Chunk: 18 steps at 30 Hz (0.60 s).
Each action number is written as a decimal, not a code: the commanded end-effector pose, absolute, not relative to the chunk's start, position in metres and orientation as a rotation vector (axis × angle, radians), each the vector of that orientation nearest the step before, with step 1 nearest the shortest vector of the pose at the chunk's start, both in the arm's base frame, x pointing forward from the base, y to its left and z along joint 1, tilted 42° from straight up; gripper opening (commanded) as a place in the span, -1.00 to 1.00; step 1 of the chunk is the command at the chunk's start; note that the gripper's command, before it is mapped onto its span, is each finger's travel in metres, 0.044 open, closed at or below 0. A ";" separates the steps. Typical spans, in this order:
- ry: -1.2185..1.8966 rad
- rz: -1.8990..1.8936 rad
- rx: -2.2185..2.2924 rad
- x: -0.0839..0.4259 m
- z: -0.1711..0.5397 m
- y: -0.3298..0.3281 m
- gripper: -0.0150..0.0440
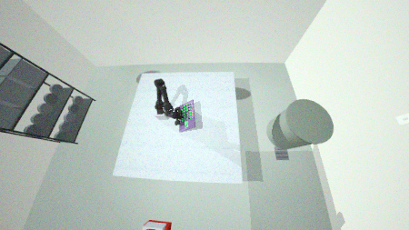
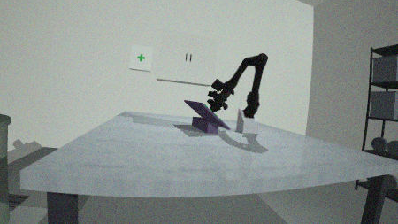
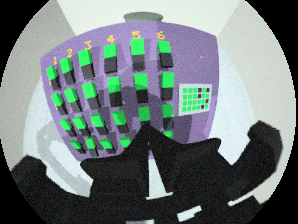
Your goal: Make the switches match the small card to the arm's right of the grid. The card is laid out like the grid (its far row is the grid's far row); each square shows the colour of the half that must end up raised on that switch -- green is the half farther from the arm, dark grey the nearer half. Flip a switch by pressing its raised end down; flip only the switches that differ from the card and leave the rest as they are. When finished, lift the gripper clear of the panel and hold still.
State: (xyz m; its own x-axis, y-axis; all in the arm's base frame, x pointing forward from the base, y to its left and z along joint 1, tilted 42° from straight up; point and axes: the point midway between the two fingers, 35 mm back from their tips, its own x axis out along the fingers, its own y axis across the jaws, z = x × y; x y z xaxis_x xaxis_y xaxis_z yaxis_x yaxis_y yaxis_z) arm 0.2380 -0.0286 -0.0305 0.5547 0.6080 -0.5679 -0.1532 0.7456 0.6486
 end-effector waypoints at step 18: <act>0.886 0.475 0.576 0.234 -0.027 -0.037 -0.49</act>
State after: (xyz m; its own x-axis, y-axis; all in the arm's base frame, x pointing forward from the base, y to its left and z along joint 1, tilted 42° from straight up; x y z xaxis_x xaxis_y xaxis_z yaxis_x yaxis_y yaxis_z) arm 0.2357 -0.0272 -0.0309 0.5459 0.6146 -0.5695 -0.1483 0.7398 0.6563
